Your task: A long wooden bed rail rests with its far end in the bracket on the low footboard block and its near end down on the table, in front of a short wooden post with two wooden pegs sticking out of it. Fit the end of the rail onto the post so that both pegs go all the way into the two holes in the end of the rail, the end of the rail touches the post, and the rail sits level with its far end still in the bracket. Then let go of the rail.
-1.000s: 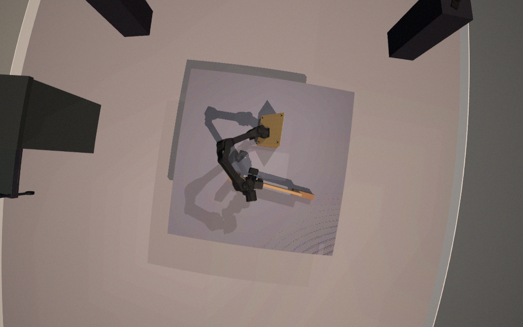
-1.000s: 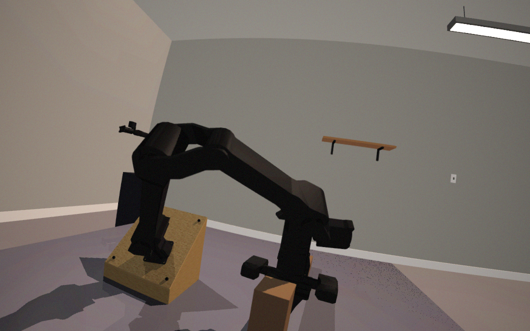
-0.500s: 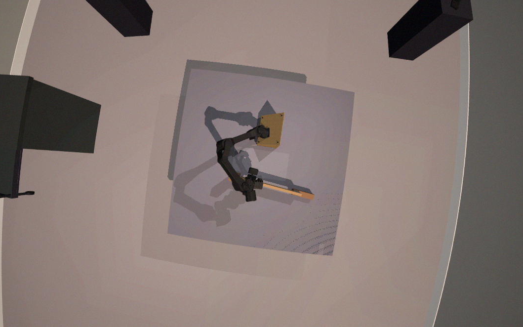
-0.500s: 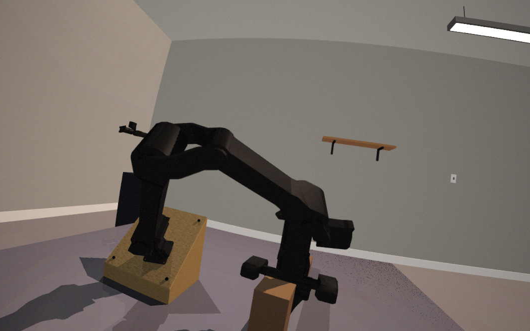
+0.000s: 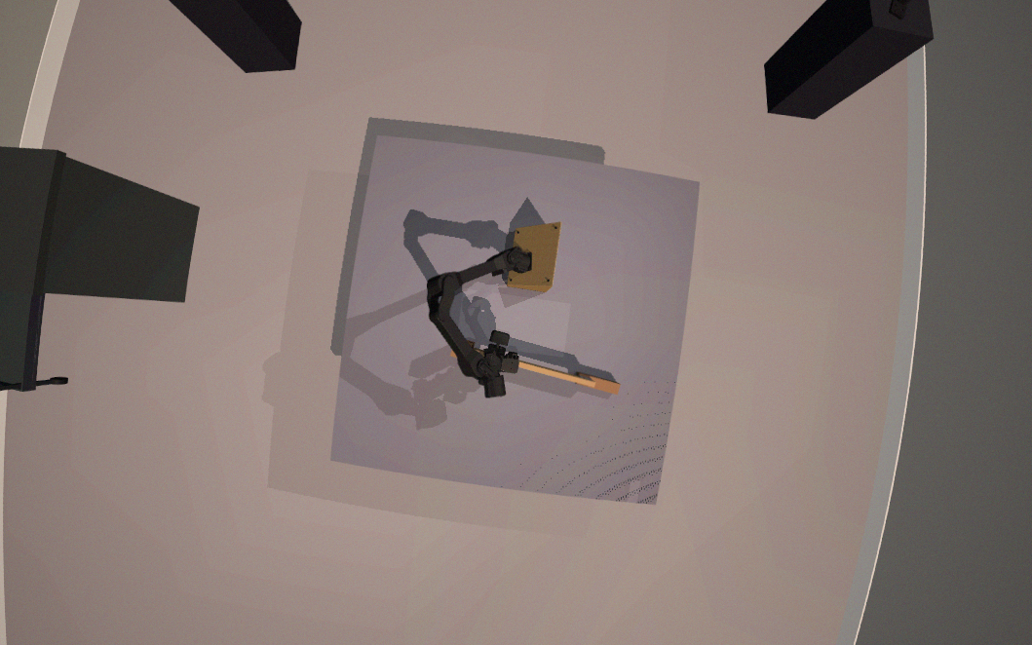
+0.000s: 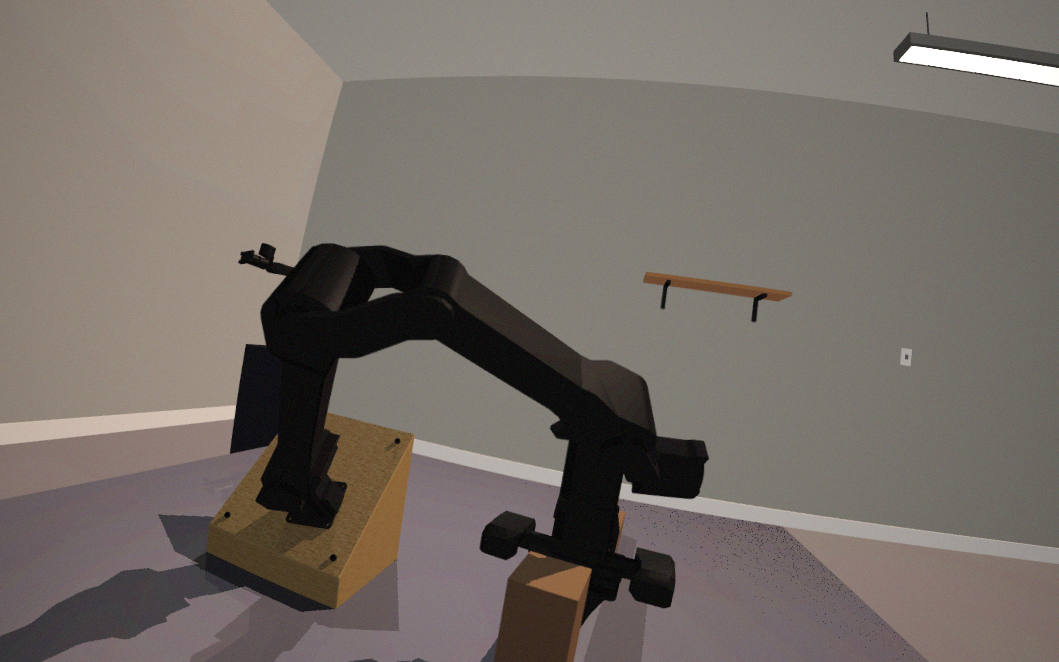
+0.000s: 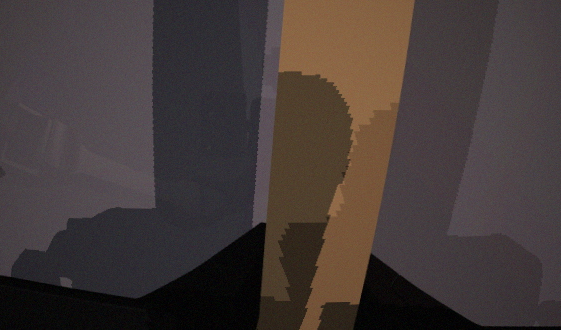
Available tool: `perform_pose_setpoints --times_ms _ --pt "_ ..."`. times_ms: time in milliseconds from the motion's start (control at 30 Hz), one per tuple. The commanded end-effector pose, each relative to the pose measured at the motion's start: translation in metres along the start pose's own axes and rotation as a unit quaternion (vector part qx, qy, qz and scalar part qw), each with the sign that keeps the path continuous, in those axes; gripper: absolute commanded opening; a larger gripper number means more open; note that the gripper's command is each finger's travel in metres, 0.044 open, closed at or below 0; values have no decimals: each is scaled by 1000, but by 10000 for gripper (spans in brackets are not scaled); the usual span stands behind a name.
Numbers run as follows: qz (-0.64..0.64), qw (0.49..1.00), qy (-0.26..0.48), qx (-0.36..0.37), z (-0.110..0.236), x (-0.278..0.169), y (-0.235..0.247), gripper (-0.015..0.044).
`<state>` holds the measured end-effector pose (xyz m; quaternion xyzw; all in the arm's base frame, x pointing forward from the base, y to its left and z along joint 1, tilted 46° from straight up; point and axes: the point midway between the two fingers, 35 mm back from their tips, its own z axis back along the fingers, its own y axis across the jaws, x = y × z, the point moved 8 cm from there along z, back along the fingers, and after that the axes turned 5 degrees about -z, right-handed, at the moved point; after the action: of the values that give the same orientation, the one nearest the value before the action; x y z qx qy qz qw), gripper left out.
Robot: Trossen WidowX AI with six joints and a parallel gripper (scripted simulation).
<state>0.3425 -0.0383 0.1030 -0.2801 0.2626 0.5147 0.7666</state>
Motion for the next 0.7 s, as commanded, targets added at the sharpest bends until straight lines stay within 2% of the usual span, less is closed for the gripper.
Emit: perform_pose_setpoints --times_ms 0,667 --pt "0 1000 4 -5 6 -6 -1 0" --pt "0 1000 4 -5 6 -9 -1 0"
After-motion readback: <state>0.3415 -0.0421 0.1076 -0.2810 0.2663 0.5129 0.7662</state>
